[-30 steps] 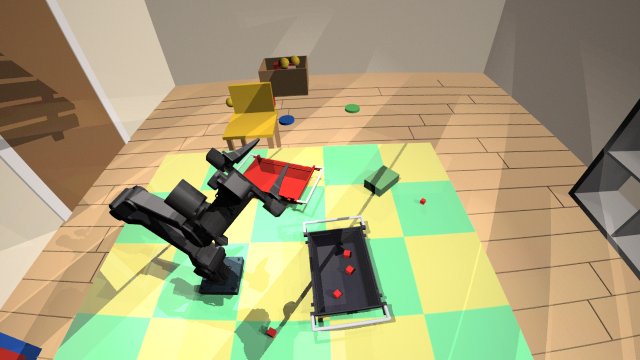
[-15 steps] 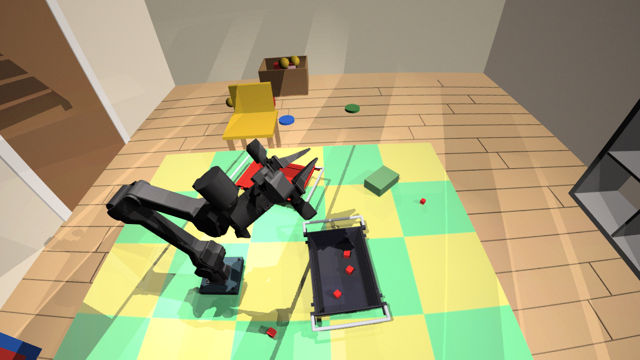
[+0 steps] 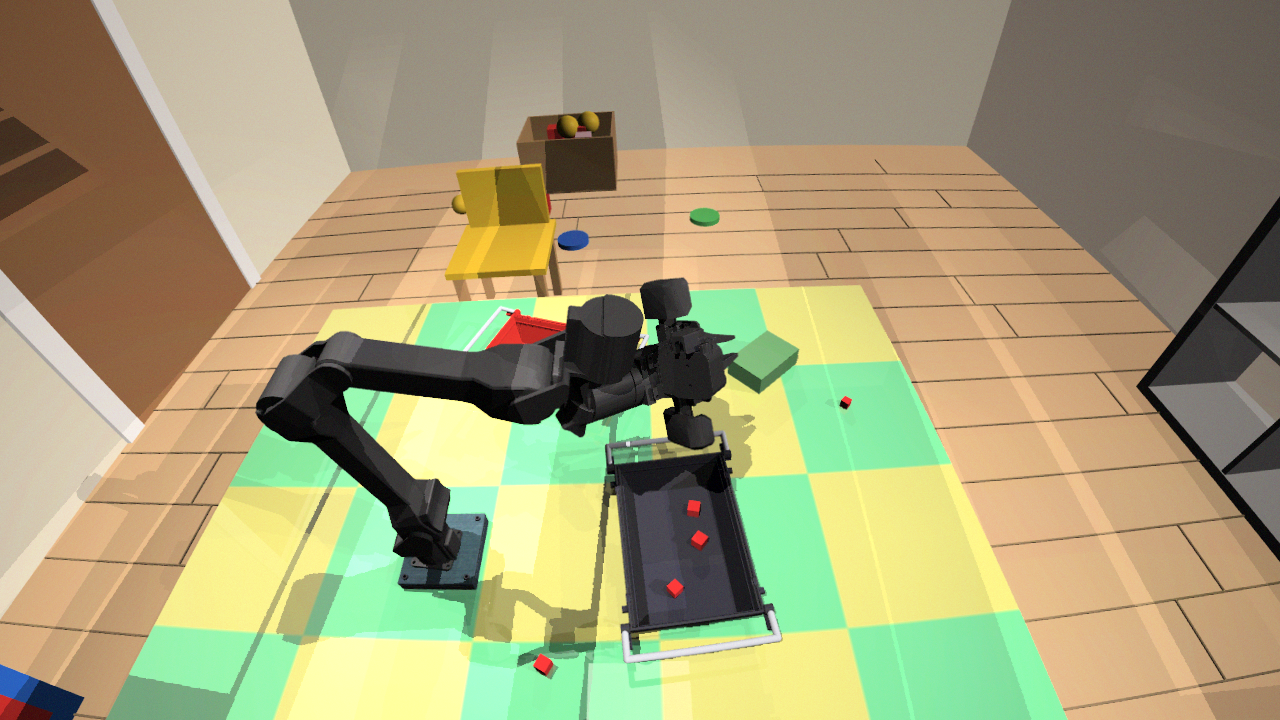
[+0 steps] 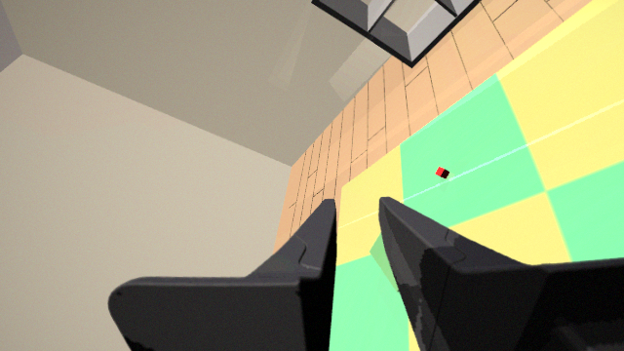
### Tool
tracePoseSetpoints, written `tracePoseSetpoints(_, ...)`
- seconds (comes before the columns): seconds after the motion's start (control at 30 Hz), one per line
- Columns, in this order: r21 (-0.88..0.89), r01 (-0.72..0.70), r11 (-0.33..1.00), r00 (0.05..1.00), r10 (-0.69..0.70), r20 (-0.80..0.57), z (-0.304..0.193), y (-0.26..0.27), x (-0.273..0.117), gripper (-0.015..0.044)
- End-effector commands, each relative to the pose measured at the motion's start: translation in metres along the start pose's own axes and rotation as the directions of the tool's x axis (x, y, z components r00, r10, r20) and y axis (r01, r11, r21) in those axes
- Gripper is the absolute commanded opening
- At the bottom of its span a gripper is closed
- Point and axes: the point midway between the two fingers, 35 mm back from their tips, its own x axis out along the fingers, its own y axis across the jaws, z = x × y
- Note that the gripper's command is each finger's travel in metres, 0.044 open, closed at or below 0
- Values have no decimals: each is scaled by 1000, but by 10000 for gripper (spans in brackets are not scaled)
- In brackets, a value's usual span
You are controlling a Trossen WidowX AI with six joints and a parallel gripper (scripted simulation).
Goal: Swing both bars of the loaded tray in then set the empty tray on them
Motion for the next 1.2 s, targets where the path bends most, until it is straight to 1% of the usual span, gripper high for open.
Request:
tracePoseSetpoints(0.0,-77,265,961,940,-276,-201,-39,-38,53,87)
tracePoseSetpoints(0.17,-181,404,897,834,-442,-329,-72,-62,73,87)
tracePoseSetpoints(0.37,-364,504,783,637,-621,-456,-115,-87,82,87)
tracePoseSetpoints(0.53,-548,508,665,420,-746,-516,-151,-105,78,87)
tracePoseSetpoints(0.67,-695,449,562,223,-824,-521,-177,-115,69,87)
tracePoseSetpoints(0.7,-712,437,549,198,-832,-519,-180,-117,68,87)
tracePoseSetpoints(1.17,-717,434,545,191,-834,-518,-180,-117,67,87)
